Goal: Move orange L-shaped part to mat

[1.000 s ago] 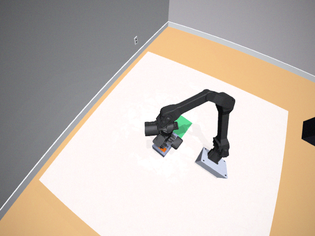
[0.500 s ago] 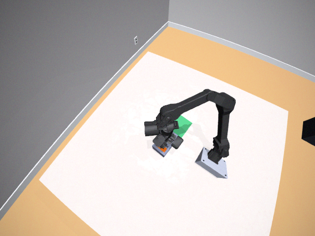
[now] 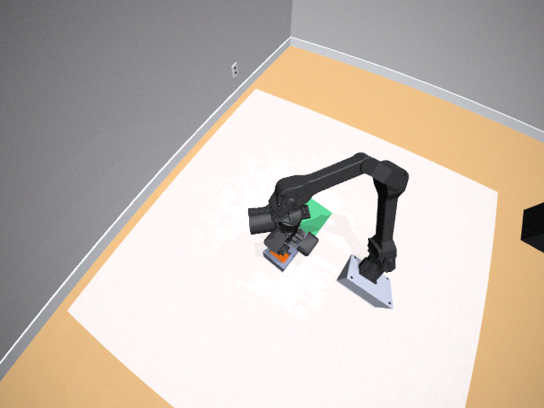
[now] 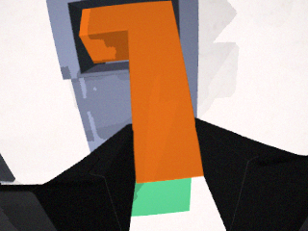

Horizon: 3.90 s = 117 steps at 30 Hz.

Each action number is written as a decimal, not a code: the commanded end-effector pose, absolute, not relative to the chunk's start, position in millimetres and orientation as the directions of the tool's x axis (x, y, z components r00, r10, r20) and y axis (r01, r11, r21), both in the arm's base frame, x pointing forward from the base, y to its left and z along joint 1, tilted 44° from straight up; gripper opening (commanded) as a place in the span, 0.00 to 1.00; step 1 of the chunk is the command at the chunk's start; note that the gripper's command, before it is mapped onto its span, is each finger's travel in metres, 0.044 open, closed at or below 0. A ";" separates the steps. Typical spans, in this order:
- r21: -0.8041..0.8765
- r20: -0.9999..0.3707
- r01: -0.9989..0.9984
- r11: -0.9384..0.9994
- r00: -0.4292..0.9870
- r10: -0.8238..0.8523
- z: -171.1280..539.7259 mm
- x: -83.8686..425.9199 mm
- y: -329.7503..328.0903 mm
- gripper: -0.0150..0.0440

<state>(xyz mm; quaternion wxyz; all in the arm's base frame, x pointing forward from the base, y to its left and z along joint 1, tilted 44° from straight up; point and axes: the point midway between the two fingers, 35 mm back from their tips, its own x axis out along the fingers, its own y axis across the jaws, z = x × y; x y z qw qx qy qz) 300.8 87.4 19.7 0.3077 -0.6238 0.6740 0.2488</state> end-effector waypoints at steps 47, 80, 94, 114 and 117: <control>-0.052 -0.729 -0.993 0.103 -0.033 -0.683 79.9 296.1 100.3 0.25; -0.073 -0.737 -0.994 0.080 -0.001 -0.676 166.8 268.8 4.2 0.25; -0.056 -0.728 -0.994 0.097 -0.026 -0.685 151.4 269.2 -10.0 0.25; -0.052 -0.725 -0.993 0.102 -0.033 -0.688 128.5 268.4 -31.9 0.25; -0.052 -0.725 -0.993 0.102 -0.033 -0.688 125.0 268.2 -35.2 0.25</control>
